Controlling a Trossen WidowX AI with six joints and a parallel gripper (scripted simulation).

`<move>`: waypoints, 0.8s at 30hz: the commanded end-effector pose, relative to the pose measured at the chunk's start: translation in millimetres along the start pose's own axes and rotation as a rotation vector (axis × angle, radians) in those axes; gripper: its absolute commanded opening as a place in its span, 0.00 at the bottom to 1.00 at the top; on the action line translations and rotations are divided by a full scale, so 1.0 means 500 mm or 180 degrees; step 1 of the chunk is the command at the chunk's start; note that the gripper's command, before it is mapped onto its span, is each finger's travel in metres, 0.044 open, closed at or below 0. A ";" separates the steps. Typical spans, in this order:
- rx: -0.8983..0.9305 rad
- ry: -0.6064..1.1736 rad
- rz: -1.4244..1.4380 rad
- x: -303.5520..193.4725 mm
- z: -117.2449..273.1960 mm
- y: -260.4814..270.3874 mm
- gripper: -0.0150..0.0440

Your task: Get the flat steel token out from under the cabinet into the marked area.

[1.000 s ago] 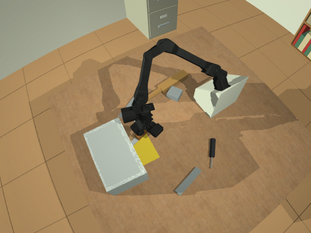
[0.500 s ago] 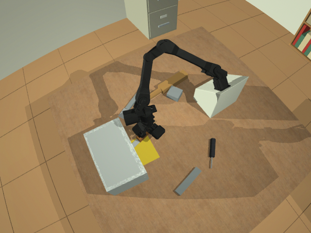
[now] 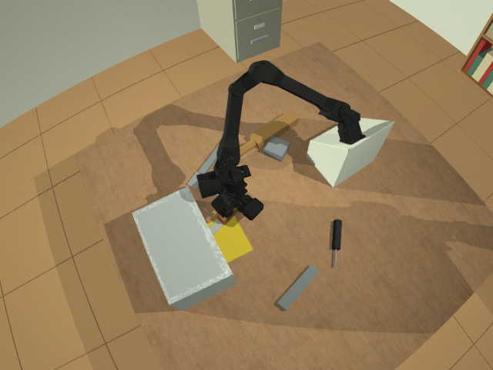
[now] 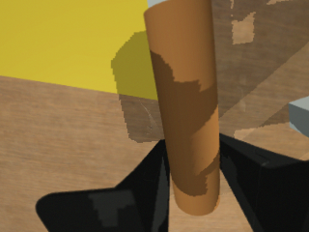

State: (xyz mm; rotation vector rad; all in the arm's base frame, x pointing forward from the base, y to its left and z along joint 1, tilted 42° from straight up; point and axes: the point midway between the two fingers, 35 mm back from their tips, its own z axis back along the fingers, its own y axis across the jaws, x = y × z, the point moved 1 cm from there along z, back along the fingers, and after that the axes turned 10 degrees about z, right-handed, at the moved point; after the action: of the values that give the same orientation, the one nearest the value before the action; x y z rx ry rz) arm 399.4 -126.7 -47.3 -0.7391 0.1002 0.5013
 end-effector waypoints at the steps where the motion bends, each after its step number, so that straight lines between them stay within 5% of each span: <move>1: 0.0019 0.0001 0.0018 -0.011 -0.003 0.003 0.25; 24: 0.0020 0.0005 0.0021 -0.057 -0.003 0.009 0.25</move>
State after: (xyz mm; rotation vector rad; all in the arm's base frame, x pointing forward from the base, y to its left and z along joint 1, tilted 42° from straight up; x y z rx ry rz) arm 377.1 -134.0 -43.6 -0.7353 0.1009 0.5033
